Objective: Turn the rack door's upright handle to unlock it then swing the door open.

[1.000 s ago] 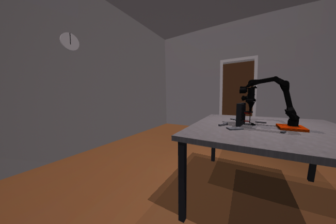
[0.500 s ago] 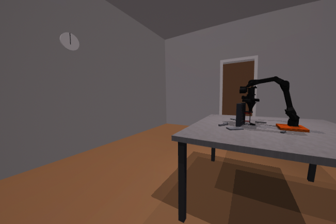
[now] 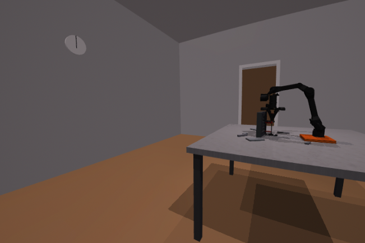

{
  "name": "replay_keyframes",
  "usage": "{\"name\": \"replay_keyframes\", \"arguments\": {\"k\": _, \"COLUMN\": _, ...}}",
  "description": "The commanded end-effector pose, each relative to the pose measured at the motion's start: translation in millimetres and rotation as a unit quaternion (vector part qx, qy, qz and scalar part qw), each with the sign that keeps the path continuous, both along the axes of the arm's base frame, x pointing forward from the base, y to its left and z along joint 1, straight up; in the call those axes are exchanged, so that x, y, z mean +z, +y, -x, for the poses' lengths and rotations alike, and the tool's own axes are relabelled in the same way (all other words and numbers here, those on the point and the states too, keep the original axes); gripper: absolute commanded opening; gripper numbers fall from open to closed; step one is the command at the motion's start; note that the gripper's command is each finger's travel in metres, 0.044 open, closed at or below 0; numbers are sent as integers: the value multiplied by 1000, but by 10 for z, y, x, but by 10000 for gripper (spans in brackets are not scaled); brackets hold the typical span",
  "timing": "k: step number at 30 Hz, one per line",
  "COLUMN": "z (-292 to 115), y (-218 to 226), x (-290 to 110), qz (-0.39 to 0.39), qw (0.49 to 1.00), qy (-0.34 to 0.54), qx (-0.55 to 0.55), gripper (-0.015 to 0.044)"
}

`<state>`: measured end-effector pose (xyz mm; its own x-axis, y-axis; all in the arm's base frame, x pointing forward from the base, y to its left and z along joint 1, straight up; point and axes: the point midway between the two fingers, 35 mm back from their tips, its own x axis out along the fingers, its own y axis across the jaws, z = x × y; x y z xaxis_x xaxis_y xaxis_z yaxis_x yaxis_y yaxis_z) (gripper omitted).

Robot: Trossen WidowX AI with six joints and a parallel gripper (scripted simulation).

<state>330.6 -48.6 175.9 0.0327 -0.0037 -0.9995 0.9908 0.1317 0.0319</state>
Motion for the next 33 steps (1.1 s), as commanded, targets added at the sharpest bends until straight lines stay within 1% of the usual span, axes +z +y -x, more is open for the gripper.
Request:
{"name": "replay_keyframes", "arguments": {"k": 1, "z": -1, "y": -2, "x": -5, "qz": -3, "qw": 995, "qy": 0, "qx": -103, "gripper": 22}}
{"name": "replay_keyframes", "arguments": {"k": 6, "z": -1, "y": -2, "x": -5, "qz": -7, "qw": 974, "qy": -1, "qx": -224, "gripper": 22}}
{"name": "replay_keyframes", "arguments": {"k": 12, "z": -1, "y": -2, "x": -6, "qz": -12, "qw": 932, "qy": -1, "qx": -361, "gripper": 22}}
{"name": "replay_keyframes", "arguments": {"k": 14, "z": -1, "y": -2, "x": -6, "qz": -12, "qw": 926, "qy": -1, "qx": -376, "gripper": 22}}
{"name": "replay_keyframes", "arguments": {"k": 22, "z": -1, "y": -2, "x": -6, "qz": -12, "qw": 926, "qy": -1, "qx": -376, "gripper": 22}}
{"name": "replay_keyframes", "arguments": {"k": 32, "z": -1, "y": -2, "x": -6, "qz": -12, "qw": 926, "qy": -1, "qx": -376, "gripper": 284}}
{"name": "replay_keyframes", "arguments": {"k": 33, "z": -1, "y": -2, "x": -6, "qz": -12, "qw": 926, "qy": -1, "qx": -376, "gripper": 294}}
